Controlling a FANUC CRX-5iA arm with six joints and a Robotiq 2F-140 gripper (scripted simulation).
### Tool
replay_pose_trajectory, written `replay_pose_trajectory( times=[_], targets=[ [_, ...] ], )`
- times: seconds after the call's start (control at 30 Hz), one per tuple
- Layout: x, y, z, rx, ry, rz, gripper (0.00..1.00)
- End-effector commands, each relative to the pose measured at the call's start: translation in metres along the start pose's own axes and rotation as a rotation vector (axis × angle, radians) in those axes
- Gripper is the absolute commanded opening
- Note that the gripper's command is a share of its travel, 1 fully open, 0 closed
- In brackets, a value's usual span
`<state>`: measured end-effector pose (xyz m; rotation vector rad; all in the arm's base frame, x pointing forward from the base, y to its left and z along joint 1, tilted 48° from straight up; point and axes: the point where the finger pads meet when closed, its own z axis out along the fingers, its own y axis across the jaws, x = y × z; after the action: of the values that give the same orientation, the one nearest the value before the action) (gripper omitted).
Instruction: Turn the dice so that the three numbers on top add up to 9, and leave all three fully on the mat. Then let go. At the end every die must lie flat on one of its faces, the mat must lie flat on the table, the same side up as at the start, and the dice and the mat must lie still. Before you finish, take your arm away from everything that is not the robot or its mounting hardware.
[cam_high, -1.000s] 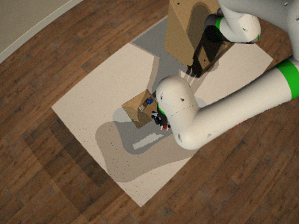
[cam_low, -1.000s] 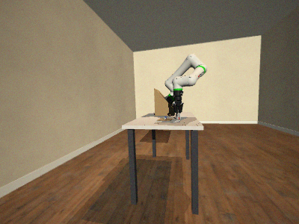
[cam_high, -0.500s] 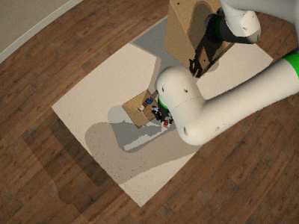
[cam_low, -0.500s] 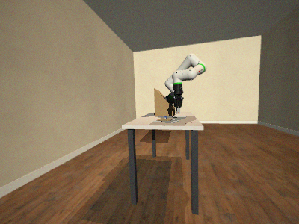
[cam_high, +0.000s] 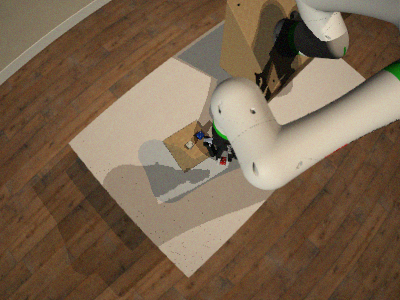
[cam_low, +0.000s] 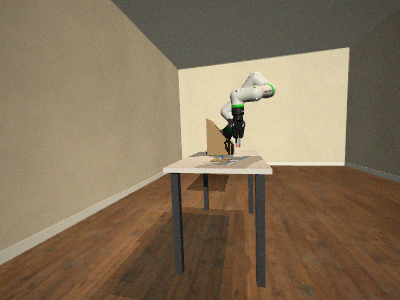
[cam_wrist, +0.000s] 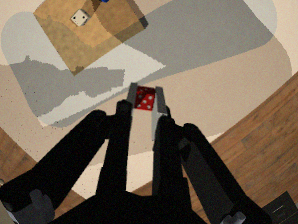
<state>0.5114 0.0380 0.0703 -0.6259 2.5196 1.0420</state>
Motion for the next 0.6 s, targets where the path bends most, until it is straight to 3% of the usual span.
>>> replay_pose_trajectory(
  times=[0.0,0.07,0.23,0.33,0.37,0.53,0.57],
  targets=[
    [0.0,0.0,0.0,0.0,0.0,0.0,0.09],
    [0.0,-0.002,0.0,0.0,0.0,0.008,0.09],
    [0.009,-0.056,-0.003,0.003,0.001,0.26,0.09],
    [0.009,-0.057,-0.003,0.003,0.001,0.264,0.09],
    [0.017,-0.087,-0.004,0.003,0.001,0.401,0.09],
    [0.026,-0.114,-0.004,0.002,0.0,0.525,0.09],
    [0.033,-0.132,-0.004,0.001,0.0,0.61,0.09]
  ],
)
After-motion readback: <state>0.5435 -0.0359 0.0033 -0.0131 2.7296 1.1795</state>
